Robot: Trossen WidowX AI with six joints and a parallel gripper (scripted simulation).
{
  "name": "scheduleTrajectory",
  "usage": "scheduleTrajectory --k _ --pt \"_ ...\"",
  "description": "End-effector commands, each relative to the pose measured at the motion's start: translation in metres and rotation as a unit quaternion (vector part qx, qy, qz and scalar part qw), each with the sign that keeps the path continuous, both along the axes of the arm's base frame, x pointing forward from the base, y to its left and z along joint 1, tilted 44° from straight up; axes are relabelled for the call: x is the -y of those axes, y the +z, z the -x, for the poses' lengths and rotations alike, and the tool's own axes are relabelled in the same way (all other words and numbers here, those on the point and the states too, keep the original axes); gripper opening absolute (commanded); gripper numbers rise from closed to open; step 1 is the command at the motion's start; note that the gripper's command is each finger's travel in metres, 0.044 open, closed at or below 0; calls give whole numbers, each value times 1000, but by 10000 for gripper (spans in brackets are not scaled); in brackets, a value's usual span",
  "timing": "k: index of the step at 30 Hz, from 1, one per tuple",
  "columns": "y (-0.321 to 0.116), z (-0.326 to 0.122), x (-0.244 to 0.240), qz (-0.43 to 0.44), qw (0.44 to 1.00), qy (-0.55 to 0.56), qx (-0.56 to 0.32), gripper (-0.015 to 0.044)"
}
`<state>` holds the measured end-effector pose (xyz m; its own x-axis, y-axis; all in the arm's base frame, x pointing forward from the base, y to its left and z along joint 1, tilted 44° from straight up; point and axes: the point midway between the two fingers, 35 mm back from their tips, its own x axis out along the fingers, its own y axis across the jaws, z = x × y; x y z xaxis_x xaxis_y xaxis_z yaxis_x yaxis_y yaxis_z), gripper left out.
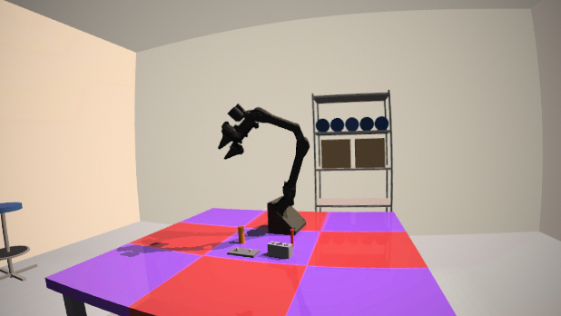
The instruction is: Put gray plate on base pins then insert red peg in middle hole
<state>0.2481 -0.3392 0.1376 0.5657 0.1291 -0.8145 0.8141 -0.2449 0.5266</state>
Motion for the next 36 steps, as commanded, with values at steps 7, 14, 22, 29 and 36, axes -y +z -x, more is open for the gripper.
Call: scheduleTrajectory --k 7,14,22,29,36 --pt "-7 -68 -111 139 890 424 88 440" --pt "-8 -88 -173 206 749 609 160 440" --pt "-8 -99 -243 264 534 762 255 440" --pt "-8 -97 -304 298 314 834 342 440" --pt "-8 -86 -358 314 99 845 422 440"
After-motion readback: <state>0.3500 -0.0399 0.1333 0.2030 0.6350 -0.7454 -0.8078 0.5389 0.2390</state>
